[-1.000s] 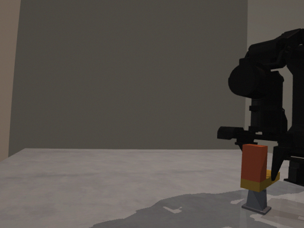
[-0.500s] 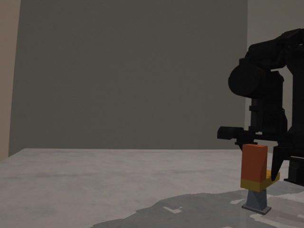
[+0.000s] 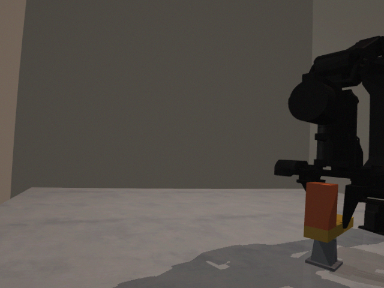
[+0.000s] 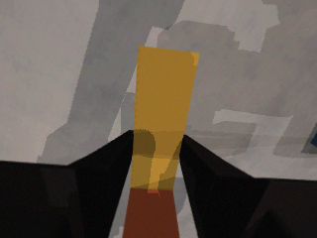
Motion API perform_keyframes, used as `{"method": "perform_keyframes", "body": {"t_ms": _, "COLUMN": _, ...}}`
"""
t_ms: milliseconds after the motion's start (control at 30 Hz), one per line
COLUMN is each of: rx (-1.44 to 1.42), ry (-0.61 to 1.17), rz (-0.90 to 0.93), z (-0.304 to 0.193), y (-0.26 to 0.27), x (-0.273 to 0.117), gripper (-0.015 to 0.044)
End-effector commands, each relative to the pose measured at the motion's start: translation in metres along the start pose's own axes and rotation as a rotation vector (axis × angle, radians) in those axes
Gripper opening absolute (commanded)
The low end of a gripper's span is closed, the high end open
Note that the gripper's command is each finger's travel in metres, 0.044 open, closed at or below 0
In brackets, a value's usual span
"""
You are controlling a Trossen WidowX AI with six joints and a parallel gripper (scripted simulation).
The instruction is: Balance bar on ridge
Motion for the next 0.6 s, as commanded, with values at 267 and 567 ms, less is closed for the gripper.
{"method": "perform_keyframes", "body": {"t_ms": 267, "rx": 0.0, "ry": 0.0, "rz": 0.0, "z": 0.0, "y": 0.0, "x": 0.0, "gripper": 0.0167}}
{"method": "perform_keyframes", "body": {"t_ms": 567, "rx": 0.0, "ry": 0.0, "rz": 0.0, "z": 0.0, "y": 0.0, "x": 0.0, "gripper": 0.0167}}
Point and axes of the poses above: the point midway between the two fingers, 35 mm back from their tips, its own x axis out along the fingers, its own y axis across the jaws, z = x × y, the point moved 10 cm from there along -x, back along the fingers, and after that the axes turned 9 degrees about -x, right-handed, at the moved point
